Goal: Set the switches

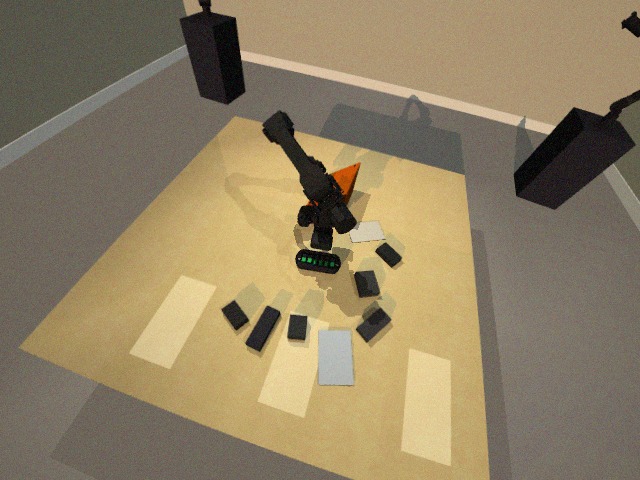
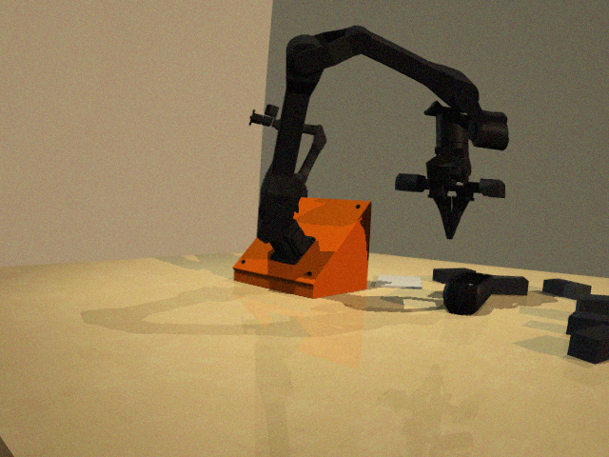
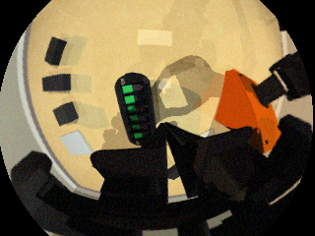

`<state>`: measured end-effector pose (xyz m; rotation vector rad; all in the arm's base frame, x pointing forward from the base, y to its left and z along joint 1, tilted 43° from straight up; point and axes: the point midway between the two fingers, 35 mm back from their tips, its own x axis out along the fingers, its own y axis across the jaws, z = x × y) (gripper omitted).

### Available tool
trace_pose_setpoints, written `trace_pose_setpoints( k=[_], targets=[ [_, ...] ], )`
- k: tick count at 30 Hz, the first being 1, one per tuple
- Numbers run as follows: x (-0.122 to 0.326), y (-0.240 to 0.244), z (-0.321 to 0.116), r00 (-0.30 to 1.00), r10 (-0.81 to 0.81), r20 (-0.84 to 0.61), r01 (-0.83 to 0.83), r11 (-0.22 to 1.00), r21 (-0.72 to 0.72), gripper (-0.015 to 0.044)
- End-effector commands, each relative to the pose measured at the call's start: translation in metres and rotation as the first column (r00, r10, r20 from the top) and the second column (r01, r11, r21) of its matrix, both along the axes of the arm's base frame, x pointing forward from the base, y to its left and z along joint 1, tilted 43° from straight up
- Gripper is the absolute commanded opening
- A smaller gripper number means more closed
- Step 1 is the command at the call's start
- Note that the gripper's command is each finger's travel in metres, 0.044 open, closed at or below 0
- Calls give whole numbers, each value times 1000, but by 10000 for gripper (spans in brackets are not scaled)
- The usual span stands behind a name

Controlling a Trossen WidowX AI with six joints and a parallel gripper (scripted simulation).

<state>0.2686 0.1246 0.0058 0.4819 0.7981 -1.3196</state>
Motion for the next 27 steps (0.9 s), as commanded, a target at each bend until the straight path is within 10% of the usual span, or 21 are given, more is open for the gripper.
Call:
trace_pose_setpoints(
  k=[1, 18, 27],
  targets=[
    [0, 0, 0, 1000, -4, 0, 4, 1000, 1, 0],
    [0, 0, 0, 1000, 0, 0, 0, 1000, 0, 440],
    [28, 11, -15, 998, -38, -44, 37, 999, -15, 256]
  ],
)
